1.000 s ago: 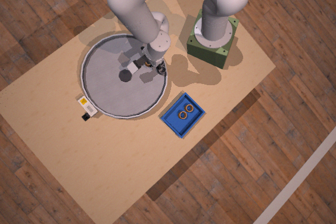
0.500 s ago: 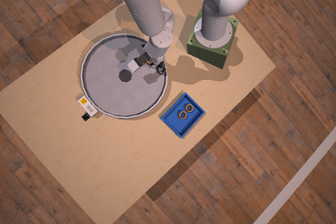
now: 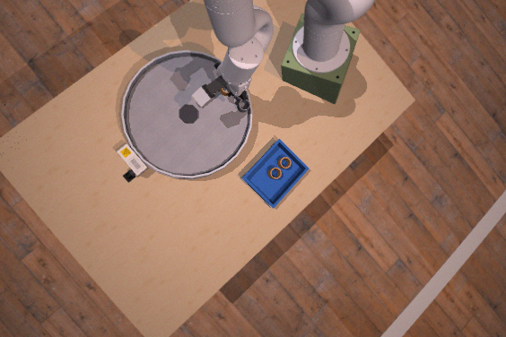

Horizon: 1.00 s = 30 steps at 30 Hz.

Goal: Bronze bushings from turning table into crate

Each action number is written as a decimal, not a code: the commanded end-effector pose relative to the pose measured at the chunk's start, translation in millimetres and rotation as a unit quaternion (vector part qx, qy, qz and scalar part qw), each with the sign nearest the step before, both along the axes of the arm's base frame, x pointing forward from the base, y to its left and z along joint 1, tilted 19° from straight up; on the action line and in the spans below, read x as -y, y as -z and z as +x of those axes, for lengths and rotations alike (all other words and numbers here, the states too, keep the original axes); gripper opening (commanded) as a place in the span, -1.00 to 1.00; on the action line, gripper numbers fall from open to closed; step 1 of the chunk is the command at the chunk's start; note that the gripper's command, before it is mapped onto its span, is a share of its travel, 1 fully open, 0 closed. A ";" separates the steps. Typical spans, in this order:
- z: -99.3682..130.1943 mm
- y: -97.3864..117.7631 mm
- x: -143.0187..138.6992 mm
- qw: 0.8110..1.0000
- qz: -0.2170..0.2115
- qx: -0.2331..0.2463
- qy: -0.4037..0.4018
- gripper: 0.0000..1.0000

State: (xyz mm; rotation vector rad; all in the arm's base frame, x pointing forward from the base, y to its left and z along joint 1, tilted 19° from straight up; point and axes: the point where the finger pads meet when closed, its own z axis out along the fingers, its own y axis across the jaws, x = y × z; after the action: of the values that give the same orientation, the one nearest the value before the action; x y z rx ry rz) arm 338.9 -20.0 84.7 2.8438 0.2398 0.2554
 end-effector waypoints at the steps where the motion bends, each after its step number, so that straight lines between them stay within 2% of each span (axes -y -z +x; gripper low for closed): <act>1: 0.4 -0.8 -0.1 1.000 -0.001 -0.001 0.000 -1.00; 12: 0.7 -0.2 -2.6 1.000 -0.001 -0.001 0.000 -1.00; 16: 1.9 2.3 -12.6 1.000 -0.001 -0.001 0.000 -1.00; 20: 4.3 7.6 -33.7 1.000 -0.001 -0.001 0.000 -1.00; 27: 10.9 21.9 -90.8 1.000 -0.001 -0.001 0.000 -1.00; 29: 10.9 21.9 -90.8 1.000 -0.001 -0.001 0.000 -1.00; 30: 12.3 24.9 -103.0 1.000 -0.001 -0.001 0.000 -1.00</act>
State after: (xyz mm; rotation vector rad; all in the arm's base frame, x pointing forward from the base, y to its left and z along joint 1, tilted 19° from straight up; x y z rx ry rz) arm 345.9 59.0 66.8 2.8486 0.2449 0.2576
